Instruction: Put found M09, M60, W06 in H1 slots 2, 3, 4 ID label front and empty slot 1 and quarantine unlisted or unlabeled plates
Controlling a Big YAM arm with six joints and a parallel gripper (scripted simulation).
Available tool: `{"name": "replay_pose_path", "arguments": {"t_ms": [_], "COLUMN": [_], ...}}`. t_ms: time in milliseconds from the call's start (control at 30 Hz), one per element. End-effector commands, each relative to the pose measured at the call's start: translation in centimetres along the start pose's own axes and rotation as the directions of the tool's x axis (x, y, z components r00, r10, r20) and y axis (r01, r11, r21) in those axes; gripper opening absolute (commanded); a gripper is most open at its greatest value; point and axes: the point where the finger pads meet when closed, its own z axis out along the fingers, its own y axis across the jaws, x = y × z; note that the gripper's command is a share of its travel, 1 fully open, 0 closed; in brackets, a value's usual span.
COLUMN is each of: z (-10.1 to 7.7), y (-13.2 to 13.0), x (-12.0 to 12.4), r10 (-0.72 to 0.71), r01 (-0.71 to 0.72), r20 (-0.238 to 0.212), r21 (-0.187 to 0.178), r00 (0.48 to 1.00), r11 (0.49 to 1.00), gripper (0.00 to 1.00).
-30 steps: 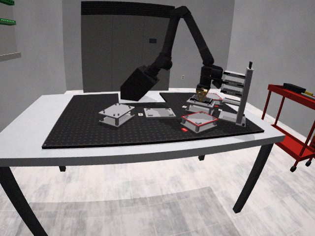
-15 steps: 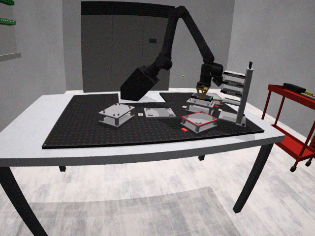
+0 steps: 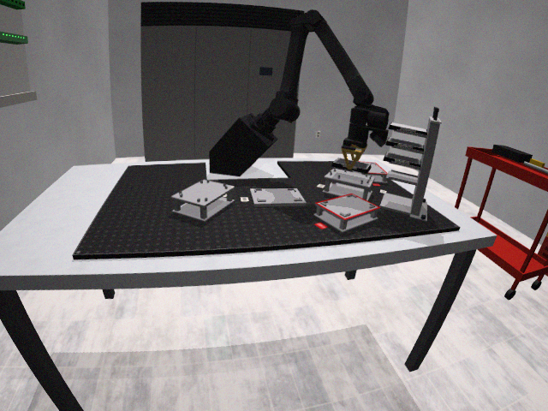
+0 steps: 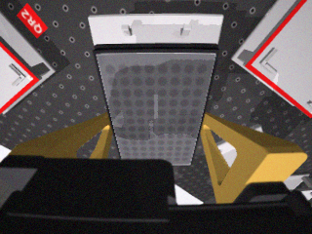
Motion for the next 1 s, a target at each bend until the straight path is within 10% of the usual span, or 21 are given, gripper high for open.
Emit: {"name": "replay_pose_path", "arguments": {"t_ms": [0,967], "z": [-2.0,-4.8], "y": [-0.2,-0.2], "x": [-2.6,-2.5], "r10": [-0.021,-0.023], "r01": [0.021,0.022], "r20": [0.057,0.057], "r21": [0.014,0.016], "r00": [0.998,0.998], "r11": [1.000,1.000], "gripper": [0.86,0.86]}}
